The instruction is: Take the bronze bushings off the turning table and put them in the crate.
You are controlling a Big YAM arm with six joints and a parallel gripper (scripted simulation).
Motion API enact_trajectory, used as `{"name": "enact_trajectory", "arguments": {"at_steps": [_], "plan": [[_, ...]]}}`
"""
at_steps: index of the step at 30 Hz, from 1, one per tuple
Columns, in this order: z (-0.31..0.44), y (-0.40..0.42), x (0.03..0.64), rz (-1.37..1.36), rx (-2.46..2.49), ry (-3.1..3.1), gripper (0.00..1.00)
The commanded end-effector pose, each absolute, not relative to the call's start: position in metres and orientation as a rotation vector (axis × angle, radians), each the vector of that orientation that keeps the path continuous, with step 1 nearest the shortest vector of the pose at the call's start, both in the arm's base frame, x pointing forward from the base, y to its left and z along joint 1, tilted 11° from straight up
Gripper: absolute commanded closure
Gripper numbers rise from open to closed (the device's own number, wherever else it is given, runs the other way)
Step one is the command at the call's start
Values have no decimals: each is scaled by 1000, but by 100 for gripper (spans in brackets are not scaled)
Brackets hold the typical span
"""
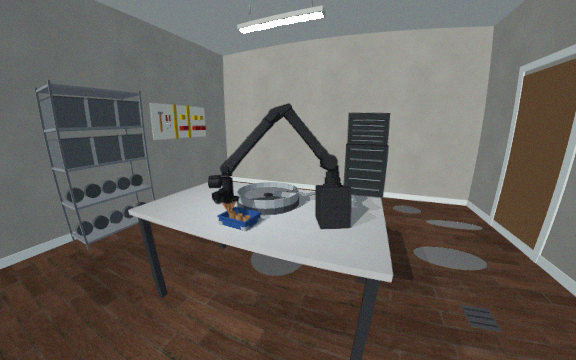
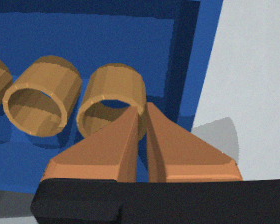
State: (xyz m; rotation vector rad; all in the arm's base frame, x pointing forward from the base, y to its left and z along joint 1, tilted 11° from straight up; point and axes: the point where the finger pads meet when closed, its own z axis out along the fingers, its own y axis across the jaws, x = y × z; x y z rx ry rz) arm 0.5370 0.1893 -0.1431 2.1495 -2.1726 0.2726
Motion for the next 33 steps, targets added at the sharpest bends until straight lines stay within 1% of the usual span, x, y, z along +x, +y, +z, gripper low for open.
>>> {"name": "enact_trajectory", "arguments": {"at_steps": [1,15,33], "plan": [[-117,195,561,314,2188,-2212,100],[-136,191,558,300,2174,-2200,100],[-126,195,565,315,2187,-2213,100]]}}
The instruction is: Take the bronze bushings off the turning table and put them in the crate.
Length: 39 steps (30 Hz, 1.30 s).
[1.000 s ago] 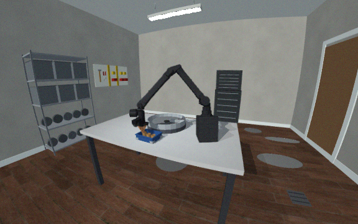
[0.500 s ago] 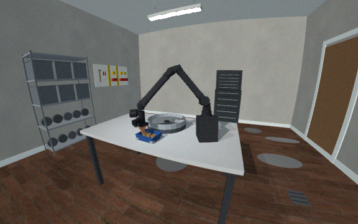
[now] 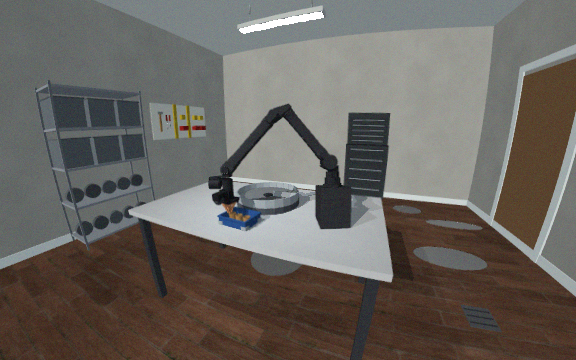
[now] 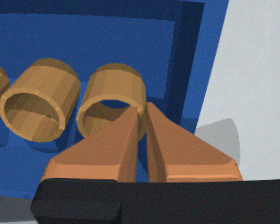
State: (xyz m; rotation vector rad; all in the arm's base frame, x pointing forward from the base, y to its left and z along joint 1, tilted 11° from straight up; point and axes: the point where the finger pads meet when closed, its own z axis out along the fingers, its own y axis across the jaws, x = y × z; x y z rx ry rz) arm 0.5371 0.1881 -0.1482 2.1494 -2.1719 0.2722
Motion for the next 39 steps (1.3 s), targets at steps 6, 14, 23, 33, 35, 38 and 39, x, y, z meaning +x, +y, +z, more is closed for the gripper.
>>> {"name": "enact_trajectory", "arguments": {"at_steps": [6,14,23,33,35,38,39], "plan": [[-126,195,565,315,2187,-2213,100],[-126,195,565,315,2187,-2213,100],[-126,195,565,315,2187,-2213,100],[-126,195,565,315,2187,-2213,100],[-126,195,565,315,2187,-2213,86],[-126,195,565,315,2187,-2213,86],[-126,195,565,315,2187,-2213,86]]}}
